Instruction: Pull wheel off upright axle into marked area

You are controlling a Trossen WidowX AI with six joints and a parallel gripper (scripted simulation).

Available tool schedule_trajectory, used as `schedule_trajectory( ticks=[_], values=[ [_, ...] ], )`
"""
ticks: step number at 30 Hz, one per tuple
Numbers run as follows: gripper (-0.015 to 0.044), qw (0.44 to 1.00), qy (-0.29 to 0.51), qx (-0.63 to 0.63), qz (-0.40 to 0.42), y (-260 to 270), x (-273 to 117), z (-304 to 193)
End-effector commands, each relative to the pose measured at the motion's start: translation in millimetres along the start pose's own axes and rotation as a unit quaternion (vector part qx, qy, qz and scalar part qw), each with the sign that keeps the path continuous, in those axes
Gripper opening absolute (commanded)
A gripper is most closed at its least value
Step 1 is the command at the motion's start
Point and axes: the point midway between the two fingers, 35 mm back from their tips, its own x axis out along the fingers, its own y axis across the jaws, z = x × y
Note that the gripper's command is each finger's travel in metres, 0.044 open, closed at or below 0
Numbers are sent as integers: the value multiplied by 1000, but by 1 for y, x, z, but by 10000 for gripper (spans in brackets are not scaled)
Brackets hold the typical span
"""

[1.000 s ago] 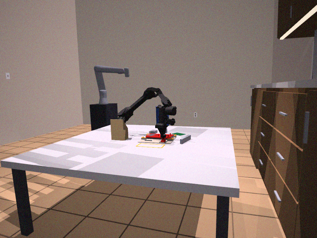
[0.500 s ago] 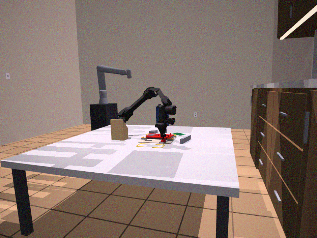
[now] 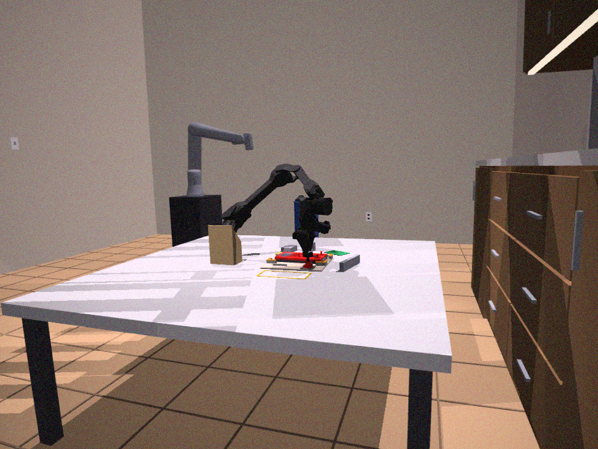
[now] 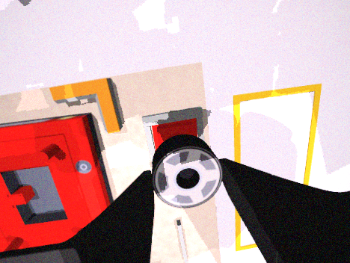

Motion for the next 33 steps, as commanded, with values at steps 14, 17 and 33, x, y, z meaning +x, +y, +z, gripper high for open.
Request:
schedule_trajectory(
  ticks=[14, 17, 33],
  values=[
    [0, 1000, -2, -2, -2, -1, -8, 0],
    [0, 1000, -2, -2, -2, -1, -9, 0],
    [0, 1000, -3, -2, -2, -1, -14, 0]
  ],
)
